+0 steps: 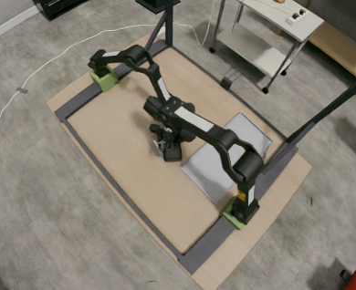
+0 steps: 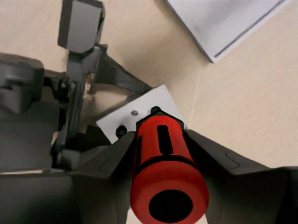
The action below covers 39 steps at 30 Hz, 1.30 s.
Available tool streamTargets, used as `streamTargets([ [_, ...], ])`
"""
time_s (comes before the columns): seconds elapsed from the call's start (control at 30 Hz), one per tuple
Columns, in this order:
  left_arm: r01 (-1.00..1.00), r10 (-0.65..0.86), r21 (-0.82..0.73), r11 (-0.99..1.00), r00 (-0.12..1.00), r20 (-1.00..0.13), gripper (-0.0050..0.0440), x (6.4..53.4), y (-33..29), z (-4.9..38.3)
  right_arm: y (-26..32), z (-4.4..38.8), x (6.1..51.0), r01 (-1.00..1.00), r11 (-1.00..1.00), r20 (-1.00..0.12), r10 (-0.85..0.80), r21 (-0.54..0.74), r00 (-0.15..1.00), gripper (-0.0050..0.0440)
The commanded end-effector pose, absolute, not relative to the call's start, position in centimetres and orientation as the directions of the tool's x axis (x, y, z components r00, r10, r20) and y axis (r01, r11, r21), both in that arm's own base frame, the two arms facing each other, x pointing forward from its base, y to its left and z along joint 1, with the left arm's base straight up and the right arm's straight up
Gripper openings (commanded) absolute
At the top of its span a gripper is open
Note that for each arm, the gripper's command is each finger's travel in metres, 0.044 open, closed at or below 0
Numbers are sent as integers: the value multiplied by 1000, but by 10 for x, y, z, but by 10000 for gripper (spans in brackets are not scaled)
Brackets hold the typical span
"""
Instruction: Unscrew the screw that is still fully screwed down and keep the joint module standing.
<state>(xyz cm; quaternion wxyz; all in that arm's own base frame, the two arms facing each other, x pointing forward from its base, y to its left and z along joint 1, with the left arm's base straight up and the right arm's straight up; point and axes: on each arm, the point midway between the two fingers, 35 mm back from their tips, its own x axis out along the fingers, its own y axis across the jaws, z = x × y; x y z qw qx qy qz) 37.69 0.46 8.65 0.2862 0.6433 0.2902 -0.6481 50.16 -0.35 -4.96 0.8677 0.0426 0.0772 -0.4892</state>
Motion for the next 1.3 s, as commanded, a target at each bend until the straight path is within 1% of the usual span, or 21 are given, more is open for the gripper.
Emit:
streamTargets([
  [0.0,835,-3,7,-550,6,-1000,130,379,4,89,-4,-35,508,857,515,-165,-842,35,513,245],
  [0.23,957,-3,7,-290,7,-1000,130,379,5,89,-4,-35,508,857,515,-165,-842,35,513,245],
  [0.4,957,-3,7,-290,7,-1000,130,379,5,89,-4,-35,508,857,515,-165,-842,35,513,245],
  [0.63,1000,-5,9,-6,9,-1000,130,378,5,90,-4,-35,508,857,515,-165,-842,35,513,245],
  [0.8,980,-4,11,199,12,-1000,130,378,5,90,-4,-35,508,857,515,-165,-842,35,513,245],
  [0.97,980,-4,11,199,12,-1000,130,378,5,90,-4,-35,508,857,515,-165,-842,35,513,245],
  [1.27,841,-5,13,540,19,-1000,130,379,5,92,-4,-35,508,857,515,-165,-842,35,513,245],
])
